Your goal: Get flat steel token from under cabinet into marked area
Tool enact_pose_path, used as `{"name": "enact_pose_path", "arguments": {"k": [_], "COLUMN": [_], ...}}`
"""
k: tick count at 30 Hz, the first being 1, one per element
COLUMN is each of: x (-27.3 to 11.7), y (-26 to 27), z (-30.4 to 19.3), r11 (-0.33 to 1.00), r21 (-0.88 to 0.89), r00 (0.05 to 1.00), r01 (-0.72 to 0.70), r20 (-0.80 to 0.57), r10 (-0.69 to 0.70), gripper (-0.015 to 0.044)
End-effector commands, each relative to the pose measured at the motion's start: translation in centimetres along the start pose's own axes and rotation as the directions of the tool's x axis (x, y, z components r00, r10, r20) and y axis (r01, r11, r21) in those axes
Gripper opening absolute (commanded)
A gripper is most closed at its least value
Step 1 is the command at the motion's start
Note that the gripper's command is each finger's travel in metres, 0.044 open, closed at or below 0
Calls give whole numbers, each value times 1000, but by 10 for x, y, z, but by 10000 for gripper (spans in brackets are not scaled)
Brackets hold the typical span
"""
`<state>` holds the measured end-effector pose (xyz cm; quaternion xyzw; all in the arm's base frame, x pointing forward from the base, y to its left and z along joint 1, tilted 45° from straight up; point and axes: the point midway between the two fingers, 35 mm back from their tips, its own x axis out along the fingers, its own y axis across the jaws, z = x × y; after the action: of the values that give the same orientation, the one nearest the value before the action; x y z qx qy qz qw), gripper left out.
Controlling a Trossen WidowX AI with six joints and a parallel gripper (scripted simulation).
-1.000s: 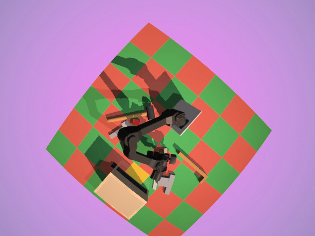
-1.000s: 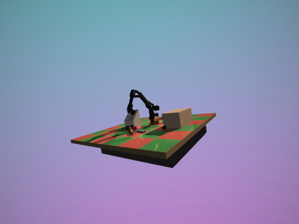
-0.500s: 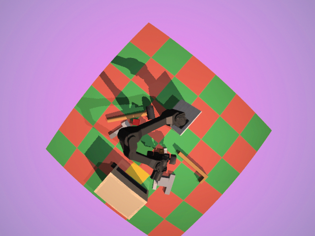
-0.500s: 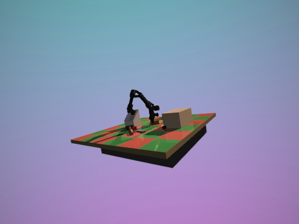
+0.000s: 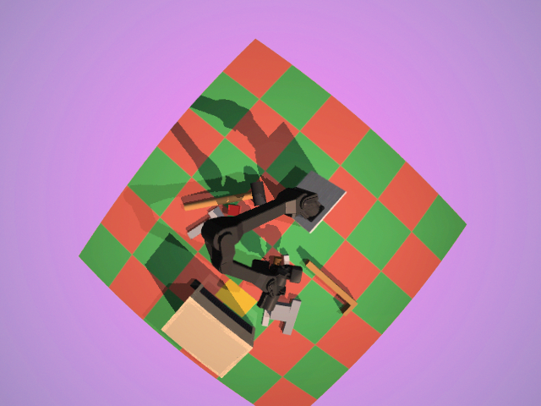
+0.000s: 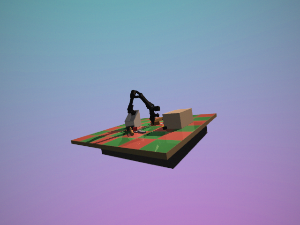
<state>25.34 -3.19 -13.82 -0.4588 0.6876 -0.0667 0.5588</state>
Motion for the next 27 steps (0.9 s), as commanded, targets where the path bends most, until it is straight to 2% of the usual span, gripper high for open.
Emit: {"name": "enact_pose_path", "arguments": {"k": [1, 10, 14, 24, 27], "x": [0, 4, 2, 2, 2], "y": [0, 2, -1, -1, -1], "z": [0, -4, 0, 0, 0], "r11": [1000, 1000, 1000, 1000, 1000], "r21": [0, 10, 14, 14, 14], "r00": [1000, 1000, 1000, 1000, 1000], "r01": [-7, -7, -1, -1, -1], "r20": [2, 2, 6, 6, 6], "r10": [7, 7, 1, 1, 1], "gripper": [270, 270, 165, 98, 19]}}
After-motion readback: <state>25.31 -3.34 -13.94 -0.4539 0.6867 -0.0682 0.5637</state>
